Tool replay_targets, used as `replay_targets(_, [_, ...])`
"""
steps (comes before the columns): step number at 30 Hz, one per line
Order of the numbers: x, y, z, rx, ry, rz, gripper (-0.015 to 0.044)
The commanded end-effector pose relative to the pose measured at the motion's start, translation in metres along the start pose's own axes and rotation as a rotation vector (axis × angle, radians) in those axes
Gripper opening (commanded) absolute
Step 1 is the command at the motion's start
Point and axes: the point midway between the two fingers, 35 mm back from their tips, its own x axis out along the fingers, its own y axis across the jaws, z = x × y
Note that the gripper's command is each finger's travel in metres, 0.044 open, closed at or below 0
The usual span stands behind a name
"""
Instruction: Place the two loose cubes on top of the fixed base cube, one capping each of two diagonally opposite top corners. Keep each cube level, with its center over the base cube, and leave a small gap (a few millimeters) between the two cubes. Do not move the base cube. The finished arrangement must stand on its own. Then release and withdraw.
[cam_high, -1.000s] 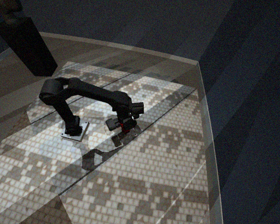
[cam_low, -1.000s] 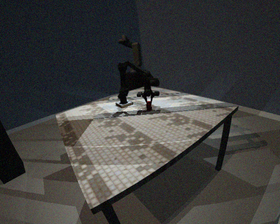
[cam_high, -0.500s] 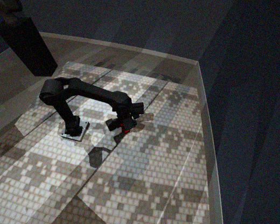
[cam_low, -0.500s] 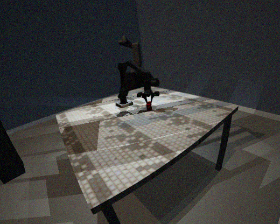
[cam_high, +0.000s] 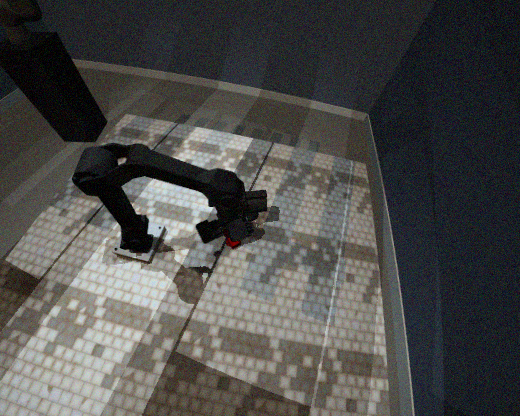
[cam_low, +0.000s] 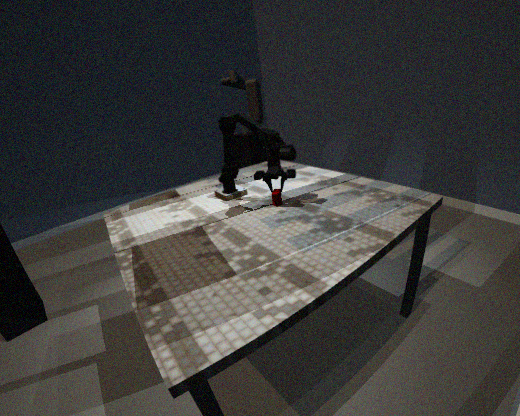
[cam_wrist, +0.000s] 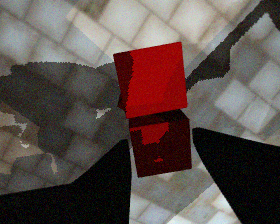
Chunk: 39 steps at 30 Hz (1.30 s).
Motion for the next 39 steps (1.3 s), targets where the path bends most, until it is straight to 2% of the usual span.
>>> replay_targets(1, [-0.008,0.001,0.0,0.0,-0.002,0.004,0.0205])
replay_targets(38, [-0.061,0.001,0.0,0.0,-0.002,0.005,0.0205])
replay_targets(39, [-0.062,0.001,0.0,0.0,-0.002,0.005,0.0231])
